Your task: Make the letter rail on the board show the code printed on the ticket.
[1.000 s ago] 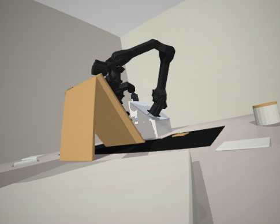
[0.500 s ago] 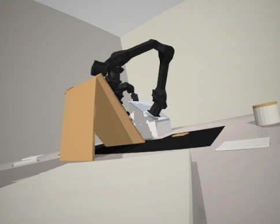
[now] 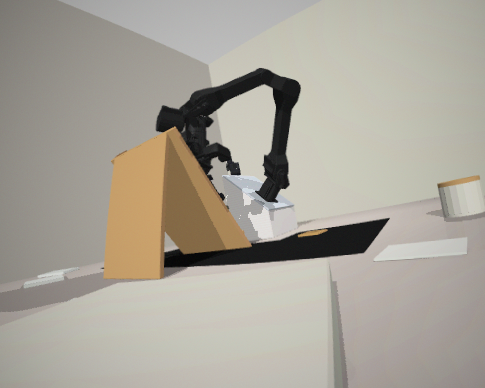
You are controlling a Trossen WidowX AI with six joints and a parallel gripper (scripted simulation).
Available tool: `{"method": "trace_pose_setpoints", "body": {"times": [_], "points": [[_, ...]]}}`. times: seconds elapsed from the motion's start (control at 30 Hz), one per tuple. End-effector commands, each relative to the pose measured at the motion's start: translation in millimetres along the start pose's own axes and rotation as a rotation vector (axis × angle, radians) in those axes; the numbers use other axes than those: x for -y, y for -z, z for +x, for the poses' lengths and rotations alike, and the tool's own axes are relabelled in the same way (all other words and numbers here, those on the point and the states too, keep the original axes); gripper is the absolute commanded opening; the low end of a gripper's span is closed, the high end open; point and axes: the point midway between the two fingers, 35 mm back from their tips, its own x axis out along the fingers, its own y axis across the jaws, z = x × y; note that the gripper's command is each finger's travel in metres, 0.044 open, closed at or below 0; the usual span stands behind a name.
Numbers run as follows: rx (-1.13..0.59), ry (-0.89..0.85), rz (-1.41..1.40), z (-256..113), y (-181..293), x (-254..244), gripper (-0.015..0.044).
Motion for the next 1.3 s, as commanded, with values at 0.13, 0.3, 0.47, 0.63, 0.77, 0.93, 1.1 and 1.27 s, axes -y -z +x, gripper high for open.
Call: {"method": "trace_pose_setpoints", "body": {"times": [0.13,0.3,0.47,0.63,0.77,0.93,1.1,1.27], "points": [[-0.001,0.002,-0.004,0.1,-0.2,3.3,0.0000],[-0.001,0.002,-0.004,0.0,-0.2,4.6,0.0000],[-0.001,0.002,-0.004,-2.7,2.6,2.3,0.0000],[-0.001,0.002,-0.004,-8.5,7.6,2.4,0.0000],[-0.002,0.003,-0.003,-13.4,12.2,2.4,0.0000],[-0.002,0.003,-0.003,-17.4,16.1,2.4,0.0000],[-0.002,0.003,-0.003,-21.8,20.2,2.4,0.0000],[0.015,-0.002,-0.002,-24.1,19.2,4.3,0.0053]]}}
